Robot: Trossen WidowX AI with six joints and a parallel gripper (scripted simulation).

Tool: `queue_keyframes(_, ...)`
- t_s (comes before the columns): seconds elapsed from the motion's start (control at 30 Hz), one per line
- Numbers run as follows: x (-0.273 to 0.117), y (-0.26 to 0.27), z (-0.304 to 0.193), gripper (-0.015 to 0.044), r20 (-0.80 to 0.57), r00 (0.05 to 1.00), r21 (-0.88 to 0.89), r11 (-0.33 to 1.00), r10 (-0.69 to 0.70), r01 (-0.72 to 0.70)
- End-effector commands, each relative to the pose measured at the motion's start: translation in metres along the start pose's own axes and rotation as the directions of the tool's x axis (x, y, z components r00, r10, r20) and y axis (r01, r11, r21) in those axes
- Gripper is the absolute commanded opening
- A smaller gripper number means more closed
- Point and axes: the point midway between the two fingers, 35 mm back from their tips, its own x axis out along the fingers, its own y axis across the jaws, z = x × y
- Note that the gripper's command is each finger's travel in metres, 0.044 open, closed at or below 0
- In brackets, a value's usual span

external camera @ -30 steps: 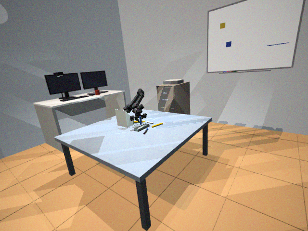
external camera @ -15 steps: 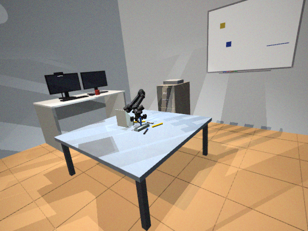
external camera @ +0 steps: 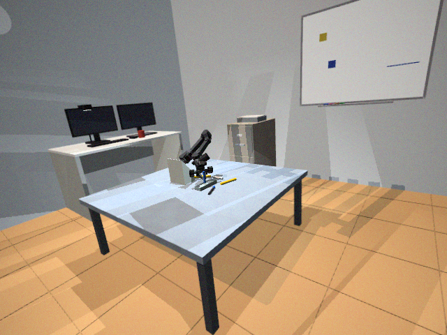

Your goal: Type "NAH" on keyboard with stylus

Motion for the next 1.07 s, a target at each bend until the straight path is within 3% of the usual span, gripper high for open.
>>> queue_keyframes(0.0,0.001,-0.001,-0.002,0.0081,0.002,1.0,0.003,1.0,-0.003,0.003)
queue_keyframes(1.03,-0.017,-0.001,0.029,0.0081,0.004,1.0,0.005,1.0,-0.008,0.008)
